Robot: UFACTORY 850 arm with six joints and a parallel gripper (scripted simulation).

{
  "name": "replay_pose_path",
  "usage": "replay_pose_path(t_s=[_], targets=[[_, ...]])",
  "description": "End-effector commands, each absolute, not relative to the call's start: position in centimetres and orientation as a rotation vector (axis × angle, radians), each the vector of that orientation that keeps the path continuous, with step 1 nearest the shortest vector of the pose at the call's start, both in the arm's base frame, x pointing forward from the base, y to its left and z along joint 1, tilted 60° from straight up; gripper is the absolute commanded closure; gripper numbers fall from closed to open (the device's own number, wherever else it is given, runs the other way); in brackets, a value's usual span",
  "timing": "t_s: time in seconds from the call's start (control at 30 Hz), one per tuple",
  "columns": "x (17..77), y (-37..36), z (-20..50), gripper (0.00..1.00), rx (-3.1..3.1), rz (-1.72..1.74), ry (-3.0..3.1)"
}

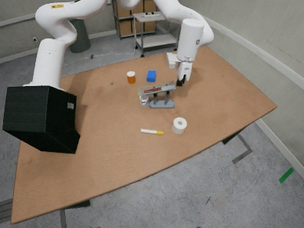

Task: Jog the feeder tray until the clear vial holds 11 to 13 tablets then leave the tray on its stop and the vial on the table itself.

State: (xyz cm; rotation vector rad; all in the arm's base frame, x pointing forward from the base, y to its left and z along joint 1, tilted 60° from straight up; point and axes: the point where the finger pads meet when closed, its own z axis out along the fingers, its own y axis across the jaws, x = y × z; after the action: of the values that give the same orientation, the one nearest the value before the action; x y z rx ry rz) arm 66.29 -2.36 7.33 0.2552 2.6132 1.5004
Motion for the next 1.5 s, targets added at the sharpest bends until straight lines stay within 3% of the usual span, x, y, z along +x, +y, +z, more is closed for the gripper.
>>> replay_pose_path(t_s=[0.0, 1.47], targets=[[65.9, -2.3, 7.3, 1.00, 0.256, 1.500, 2.612], [68.5, -3.4, 7.7, 1.00, 0.256, 1.500, 2.612]])
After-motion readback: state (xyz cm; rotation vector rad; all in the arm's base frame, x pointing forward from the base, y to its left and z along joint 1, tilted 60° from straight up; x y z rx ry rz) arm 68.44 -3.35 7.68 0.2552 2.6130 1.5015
